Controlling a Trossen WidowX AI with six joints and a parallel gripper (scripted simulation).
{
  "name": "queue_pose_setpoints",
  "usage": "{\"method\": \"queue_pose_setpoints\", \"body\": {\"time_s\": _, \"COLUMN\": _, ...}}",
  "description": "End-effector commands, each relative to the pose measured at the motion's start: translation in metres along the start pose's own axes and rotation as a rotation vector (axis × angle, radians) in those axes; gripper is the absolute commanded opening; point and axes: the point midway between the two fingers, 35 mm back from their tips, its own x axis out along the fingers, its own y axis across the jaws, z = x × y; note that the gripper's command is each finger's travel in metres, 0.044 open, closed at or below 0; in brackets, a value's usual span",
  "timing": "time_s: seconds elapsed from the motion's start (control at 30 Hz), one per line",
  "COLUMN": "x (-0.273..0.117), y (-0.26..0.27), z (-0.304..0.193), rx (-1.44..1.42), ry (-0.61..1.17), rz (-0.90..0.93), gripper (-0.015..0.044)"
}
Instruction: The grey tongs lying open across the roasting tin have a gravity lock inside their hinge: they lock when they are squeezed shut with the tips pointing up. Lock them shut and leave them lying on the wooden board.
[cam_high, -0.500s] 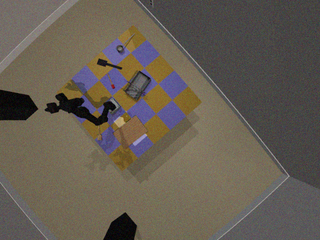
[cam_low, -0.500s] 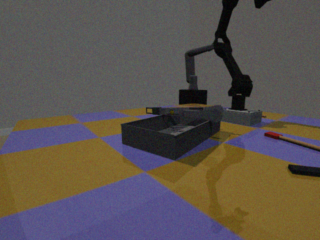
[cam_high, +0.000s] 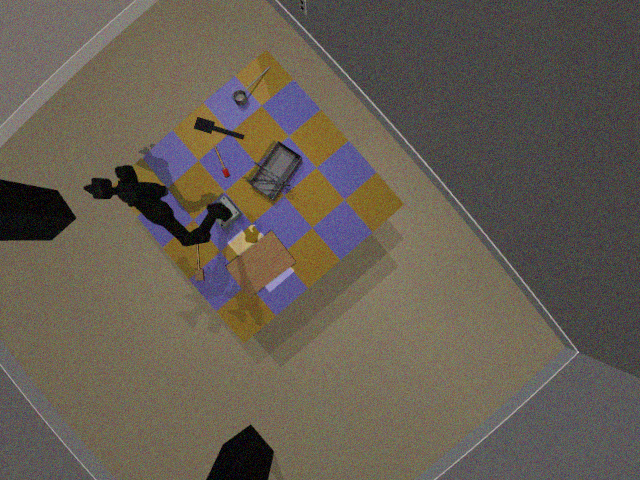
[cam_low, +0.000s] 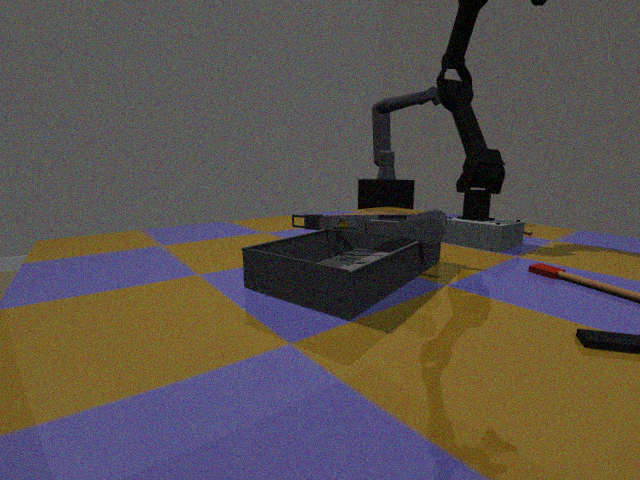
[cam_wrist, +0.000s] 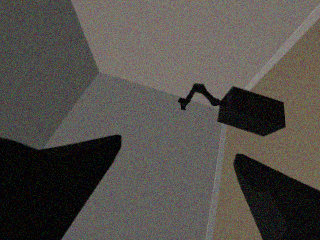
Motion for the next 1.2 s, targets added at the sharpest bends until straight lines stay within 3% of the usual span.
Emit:
{"method": "queue_pose_setpoints", "body": {"time_s": 0.0, "x": 0.001, "y": -0.014, "z": 0.044, "rx": 0.048, "ry": -0.138, "rz": -0.022, "gripper": 0.044}}
{"method": "queue_pose_setpoints", "body": {"time_s": 0.3, "x": -0.025, "y": -0.06, "z": 0.146, "rx": 0.161, "ry": -0.472, "rz": -0.101, "gripper": 0.044}}
{"method": "queue_pose_setpoints", "body": {"time_s": 0.53, "x": -0.07, "y": -0.107, "z": 0.218, "rx": 0.264, "ry": -0.742, "rz": -0.188, "gripper": 0.044}}
{"method": "queue_pose_setpoints", "body": {"time_s": 0.87, "x": -0.182, "y": -0.214, "z": 0.293, "rx": 0.496, "ry": -1.135, "rz": -0.422, "gripper": 0.044}}
{"method": "queue_pose_setpoints", "body": {"time_s": 1.17, "x": -0.3, "y": -0.316, "z": 0.29, "rx": 0.768, "ry": -1.396, "rz": -0.686, "gripper": 0.044}}
